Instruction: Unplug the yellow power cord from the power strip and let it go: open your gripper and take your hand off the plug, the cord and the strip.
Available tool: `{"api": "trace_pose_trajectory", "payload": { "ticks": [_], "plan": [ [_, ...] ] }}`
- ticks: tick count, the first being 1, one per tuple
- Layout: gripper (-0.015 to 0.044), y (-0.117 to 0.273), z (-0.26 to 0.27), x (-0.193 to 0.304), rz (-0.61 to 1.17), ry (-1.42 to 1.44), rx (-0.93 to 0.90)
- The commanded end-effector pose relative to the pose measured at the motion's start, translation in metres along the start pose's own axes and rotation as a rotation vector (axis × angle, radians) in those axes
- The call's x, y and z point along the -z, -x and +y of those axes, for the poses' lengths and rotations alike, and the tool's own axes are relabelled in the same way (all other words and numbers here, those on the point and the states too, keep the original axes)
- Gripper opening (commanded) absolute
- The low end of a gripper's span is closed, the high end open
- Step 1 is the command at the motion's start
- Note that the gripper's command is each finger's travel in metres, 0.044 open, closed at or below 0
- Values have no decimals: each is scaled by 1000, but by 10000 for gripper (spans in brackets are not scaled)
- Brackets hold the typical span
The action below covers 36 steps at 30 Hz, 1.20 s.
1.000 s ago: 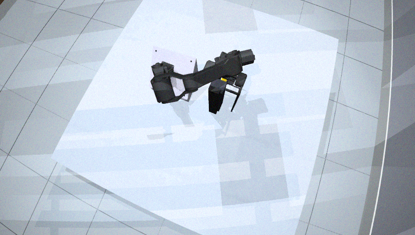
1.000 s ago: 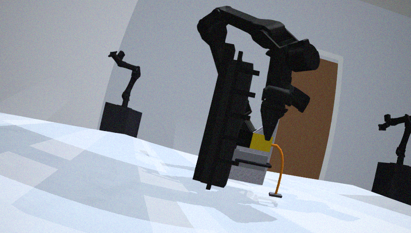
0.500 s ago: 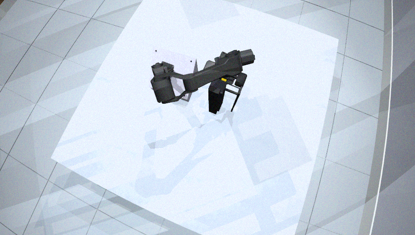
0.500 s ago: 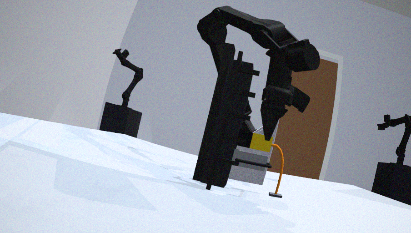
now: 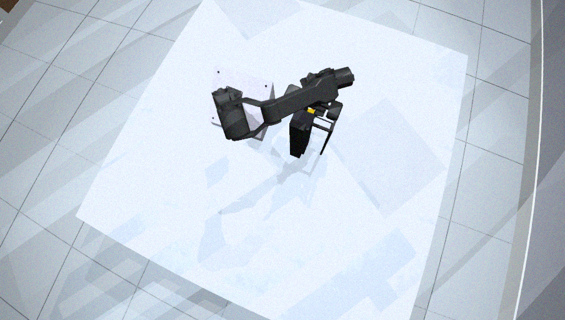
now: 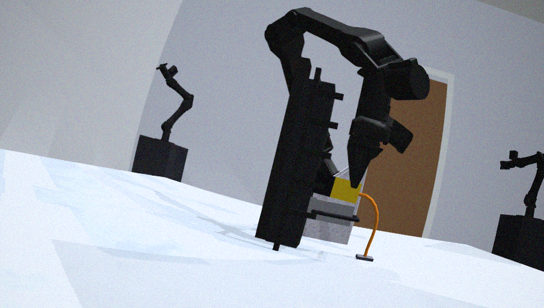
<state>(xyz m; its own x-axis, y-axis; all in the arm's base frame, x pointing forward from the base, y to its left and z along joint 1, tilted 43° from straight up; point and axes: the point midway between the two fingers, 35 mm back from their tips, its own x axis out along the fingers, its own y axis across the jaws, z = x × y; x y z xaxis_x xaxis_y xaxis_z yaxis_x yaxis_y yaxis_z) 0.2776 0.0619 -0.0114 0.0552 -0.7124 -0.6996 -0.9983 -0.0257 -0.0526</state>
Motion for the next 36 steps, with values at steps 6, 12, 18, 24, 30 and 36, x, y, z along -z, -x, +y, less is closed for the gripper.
{"api": "trace_pose_trajectory", "payload": {
  "ticks": [6,12,18,24,30,36],
  "plan": [
    [0,10,-2,-32,-57,-1,8],
    [0,12,-2,-41,-57,0,9],
    [0,14,-1,-51,-56,0,9],
    [0,16,0,-61,-56,1,9],
    [53,7,-1,-49,-46,-24,-17],
    [160,7,-1,-49,-46,-24,-17]
  ]
}}
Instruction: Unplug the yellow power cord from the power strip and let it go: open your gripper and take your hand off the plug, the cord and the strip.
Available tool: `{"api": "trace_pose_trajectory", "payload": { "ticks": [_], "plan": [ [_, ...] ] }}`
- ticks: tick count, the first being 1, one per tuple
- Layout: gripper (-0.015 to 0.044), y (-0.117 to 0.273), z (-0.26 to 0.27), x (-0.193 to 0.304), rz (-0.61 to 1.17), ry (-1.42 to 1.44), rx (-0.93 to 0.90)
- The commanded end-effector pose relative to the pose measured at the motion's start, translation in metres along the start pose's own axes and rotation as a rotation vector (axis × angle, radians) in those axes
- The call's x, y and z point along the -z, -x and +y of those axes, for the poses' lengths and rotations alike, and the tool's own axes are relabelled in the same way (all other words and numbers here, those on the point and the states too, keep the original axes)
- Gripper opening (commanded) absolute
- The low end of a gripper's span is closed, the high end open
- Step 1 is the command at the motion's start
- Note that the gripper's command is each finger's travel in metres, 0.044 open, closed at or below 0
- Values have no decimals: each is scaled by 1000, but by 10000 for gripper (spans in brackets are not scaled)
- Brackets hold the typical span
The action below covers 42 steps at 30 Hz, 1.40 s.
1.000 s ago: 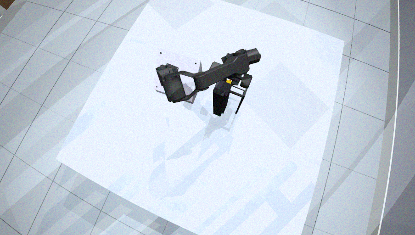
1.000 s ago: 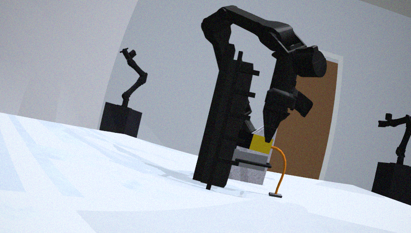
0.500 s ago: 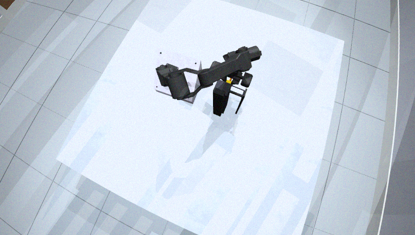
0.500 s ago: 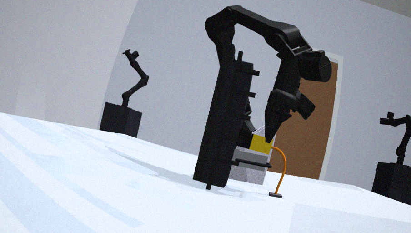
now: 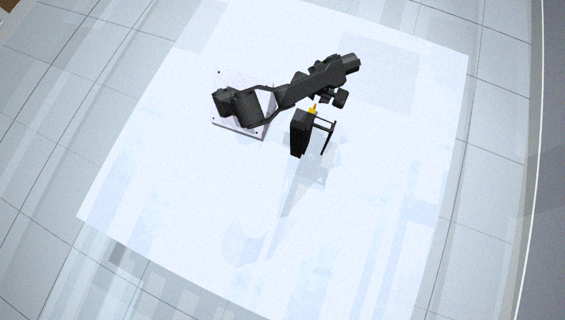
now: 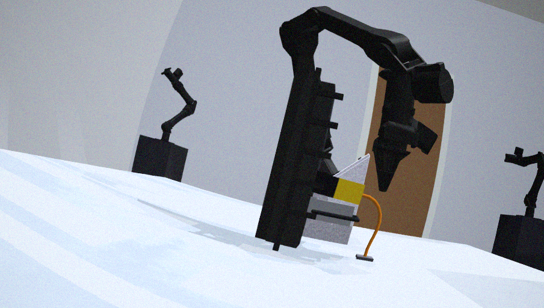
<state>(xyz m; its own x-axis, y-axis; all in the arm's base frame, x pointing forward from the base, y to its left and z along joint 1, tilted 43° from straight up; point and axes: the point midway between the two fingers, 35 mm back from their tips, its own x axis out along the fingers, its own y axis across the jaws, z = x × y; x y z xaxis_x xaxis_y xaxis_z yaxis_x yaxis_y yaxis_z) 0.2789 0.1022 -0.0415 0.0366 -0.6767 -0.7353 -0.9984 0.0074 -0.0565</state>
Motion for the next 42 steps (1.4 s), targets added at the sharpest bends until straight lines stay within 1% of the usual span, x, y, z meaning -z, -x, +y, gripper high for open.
{"api": "trace_pose_trajectory", "payload": {
  "ticks": [1,7,10,16,42],
  "plan": [
    [160,-1,0,1,4,2,4],
    [160,-1,0,1,4,2,4],
    [160,9,2,1,-2,27,27],
    [160,10,2,2,-2,29,29],
    [160,10,0,44,0,29,29]
  ]
}}
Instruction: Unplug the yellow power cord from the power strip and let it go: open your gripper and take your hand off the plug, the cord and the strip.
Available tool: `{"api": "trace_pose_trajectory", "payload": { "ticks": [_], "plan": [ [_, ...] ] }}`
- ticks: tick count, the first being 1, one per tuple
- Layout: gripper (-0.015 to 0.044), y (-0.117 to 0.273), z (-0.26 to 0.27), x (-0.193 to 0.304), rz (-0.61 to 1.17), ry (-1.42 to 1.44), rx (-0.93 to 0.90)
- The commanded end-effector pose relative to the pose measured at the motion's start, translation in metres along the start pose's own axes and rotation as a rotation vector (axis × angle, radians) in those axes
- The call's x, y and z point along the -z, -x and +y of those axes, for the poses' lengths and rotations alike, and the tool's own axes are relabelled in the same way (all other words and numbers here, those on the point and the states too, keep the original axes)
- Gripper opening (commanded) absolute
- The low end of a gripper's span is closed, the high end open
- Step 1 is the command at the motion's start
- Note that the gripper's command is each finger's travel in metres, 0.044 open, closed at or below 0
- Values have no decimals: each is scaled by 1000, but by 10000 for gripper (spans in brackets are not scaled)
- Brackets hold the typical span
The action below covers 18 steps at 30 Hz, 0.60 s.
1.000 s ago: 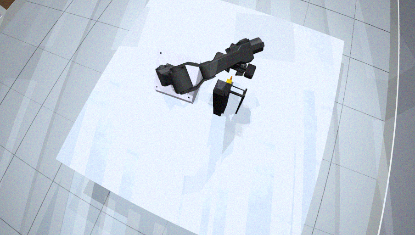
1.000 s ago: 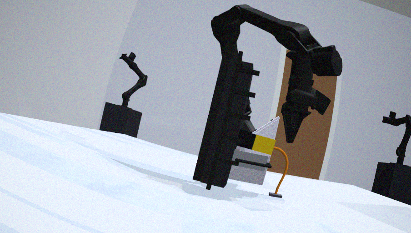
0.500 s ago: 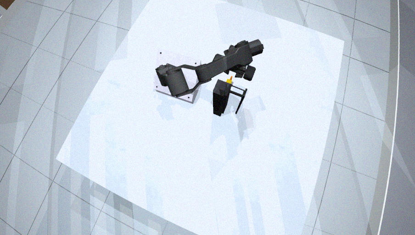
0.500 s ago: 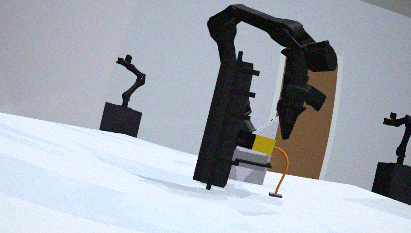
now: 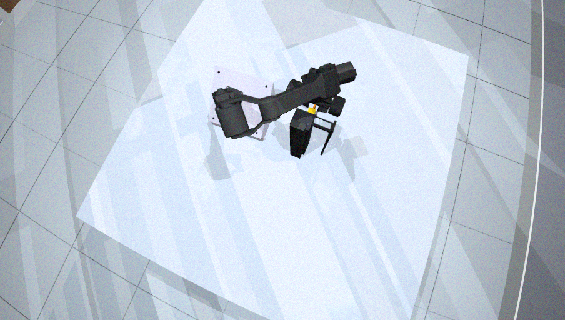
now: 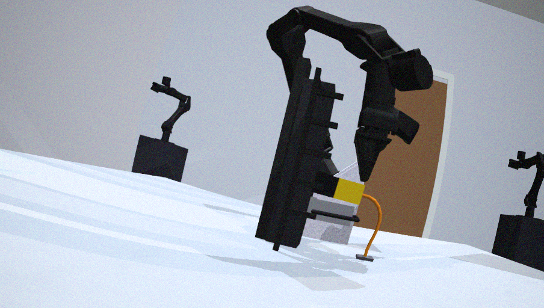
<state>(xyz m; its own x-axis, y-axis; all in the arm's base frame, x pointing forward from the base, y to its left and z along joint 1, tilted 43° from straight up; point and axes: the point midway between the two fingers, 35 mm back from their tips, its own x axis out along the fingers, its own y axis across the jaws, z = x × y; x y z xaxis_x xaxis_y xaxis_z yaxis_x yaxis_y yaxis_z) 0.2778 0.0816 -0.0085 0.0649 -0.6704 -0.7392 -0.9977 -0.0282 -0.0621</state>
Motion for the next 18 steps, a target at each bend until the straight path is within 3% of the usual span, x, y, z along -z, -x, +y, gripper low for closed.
{"api": "trace_pose_trajectory", "payload": {
  "ticks": [1,18],
  "plan": [
    [160,-1,1,8,8,7,1],
    [160,-13,2,14,9,7,1]
  ]
}}
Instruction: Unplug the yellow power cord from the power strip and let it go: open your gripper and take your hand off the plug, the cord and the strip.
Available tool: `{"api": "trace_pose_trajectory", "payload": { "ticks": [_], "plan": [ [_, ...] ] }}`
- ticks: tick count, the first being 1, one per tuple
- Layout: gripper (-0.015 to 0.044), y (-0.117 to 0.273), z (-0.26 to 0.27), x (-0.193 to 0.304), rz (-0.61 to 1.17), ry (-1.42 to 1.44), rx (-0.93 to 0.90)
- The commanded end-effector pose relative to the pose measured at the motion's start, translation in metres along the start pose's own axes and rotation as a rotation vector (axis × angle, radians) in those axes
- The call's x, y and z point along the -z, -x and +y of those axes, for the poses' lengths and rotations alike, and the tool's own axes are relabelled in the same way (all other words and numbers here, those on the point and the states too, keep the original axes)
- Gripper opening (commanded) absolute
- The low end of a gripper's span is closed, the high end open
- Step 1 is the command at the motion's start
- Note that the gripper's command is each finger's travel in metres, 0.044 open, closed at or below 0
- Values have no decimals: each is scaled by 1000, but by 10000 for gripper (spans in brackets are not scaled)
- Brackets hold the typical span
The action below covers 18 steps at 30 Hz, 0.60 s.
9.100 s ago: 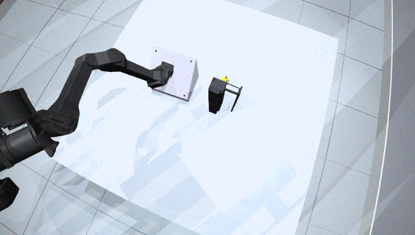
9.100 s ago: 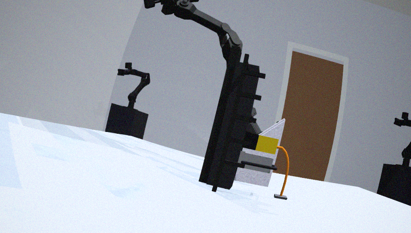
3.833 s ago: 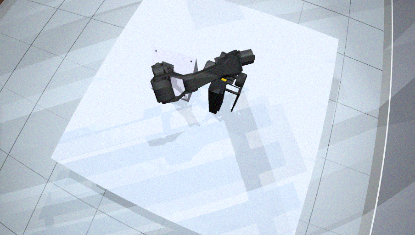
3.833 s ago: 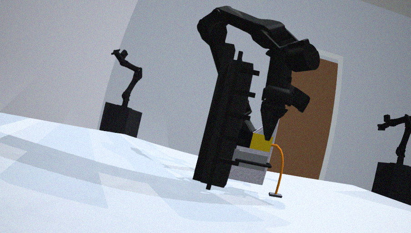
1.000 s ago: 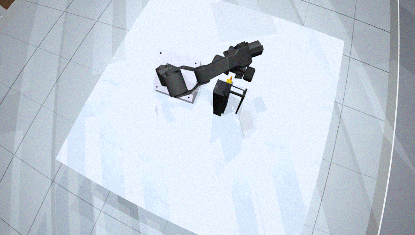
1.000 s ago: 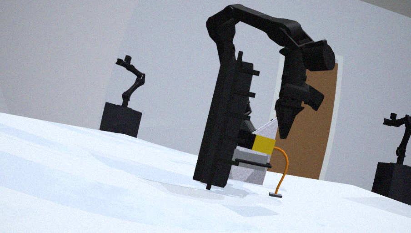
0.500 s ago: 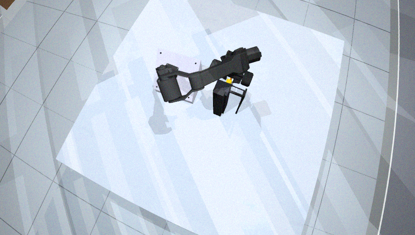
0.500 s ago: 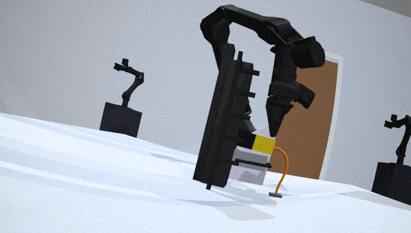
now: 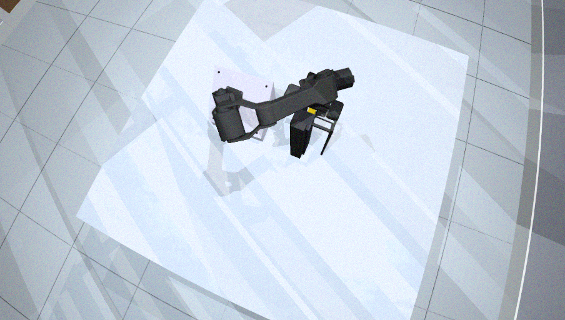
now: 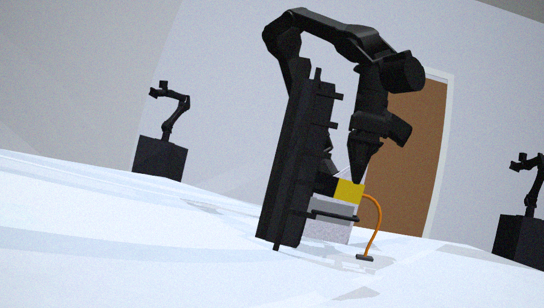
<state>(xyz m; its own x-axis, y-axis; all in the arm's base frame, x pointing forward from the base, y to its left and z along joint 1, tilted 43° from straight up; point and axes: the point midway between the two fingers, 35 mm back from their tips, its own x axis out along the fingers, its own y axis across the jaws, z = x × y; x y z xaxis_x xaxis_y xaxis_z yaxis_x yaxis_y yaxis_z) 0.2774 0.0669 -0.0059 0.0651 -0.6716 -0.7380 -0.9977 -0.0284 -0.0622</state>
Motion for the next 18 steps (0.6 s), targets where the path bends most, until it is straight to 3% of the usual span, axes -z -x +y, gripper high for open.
{"api": "trace_pose_trajectory", "payload": {
  "ticks": [1,3,7,18],
  "plan": [
    [160,-5,1,1,8,7,0],
    [160,-5,1,1,8,7,0],
    [55,-3,1,0,1,1,-2],
    [0,-3,0,-1,1,1,-2]
  ]
}}
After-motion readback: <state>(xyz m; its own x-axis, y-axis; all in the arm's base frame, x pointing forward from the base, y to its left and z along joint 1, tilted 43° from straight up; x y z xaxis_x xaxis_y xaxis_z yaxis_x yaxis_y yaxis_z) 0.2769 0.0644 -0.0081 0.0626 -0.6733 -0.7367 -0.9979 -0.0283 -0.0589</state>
